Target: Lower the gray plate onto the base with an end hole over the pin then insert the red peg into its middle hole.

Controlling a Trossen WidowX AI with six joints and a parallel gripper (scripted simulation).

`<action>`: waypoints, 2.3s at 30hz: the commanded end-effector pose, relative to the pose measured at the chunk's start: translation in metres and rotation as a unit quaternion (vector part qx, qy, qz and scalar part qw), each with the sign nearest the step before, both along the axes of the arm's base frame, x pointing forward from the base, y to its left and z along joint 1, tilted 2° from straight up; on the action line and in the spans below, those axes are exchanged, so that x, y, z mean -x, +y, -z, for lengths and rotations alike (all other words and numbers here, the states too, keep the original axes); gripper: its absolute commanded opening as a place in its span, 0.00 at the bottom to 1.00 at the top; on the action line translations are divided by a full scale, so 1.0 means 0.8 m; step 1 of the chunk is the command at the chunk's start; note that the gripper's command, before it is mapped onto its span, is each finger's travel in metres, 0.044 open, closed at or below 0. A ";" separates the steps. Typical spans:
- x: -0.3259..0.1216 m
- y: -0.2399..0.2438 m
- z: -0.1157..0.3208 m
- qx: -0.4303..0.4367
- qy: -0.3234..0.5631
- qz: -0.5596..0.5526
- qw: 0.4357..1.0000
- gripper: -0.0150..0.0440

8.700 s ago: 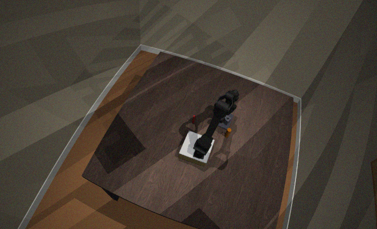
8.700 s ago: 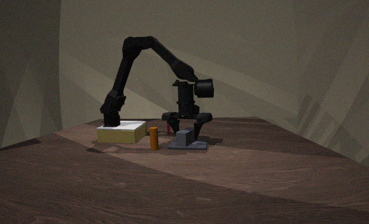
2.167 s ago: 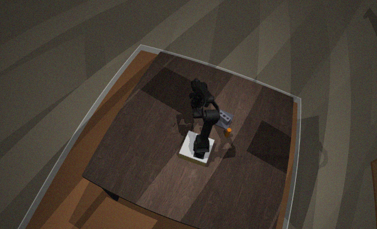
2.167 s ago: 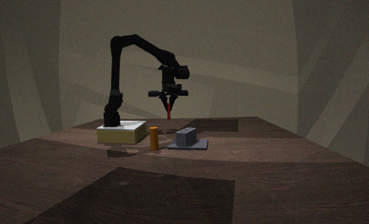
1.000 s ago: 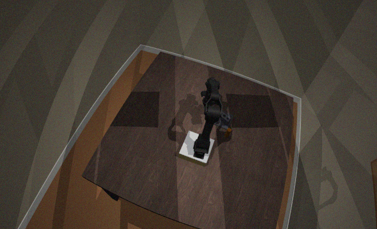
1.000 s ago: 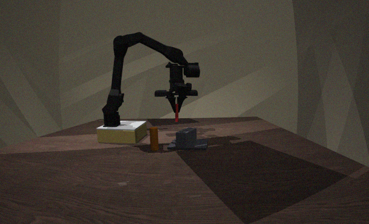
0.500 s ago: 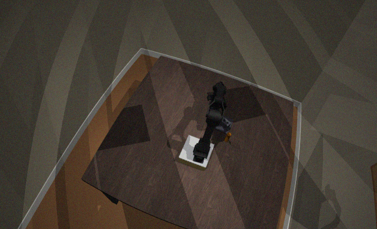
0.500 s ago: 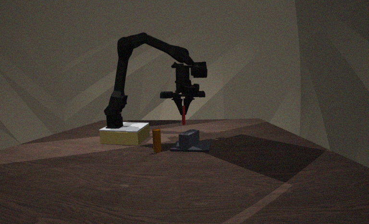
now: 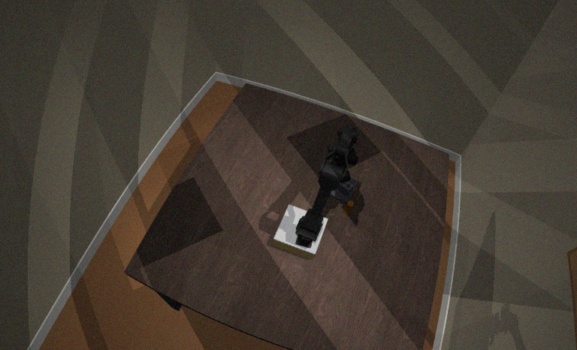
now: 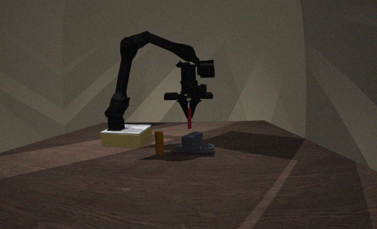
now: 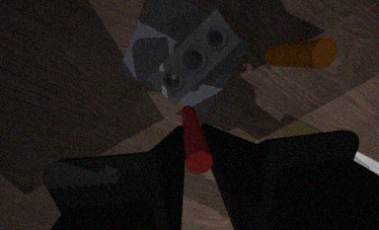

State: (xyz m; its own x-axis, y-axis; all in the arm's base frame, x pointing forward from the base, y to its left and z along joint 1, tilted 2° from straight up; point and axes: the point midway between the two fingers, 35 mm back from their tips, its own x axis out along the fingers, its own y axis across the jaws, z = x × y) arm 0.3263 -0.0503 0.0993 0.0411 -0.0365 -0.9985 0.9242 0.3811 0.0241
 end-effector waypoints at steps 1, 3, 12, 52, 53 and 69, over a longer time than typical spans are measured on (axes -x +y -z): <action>-0.005 -0.017 -0.003 0.000 -0.003 0.000 1.000 0.25; -0.006 -0.025 -0.003 0.001 -0.003 0.001 1.000 0.25; -0.009 -0.059 -0.005 0.003 -0.003 0.003 1.000 0.25; -0.009 -0.064 -0.005 0.003 -0.003 0.006 1.000 0.25; -0.009 -0.064 -0.005 0.003 -0.003 0.006 1.000 0.25; -0.012 -0.063 -0.005 0.003 -0.003 0.006 1.000 0.25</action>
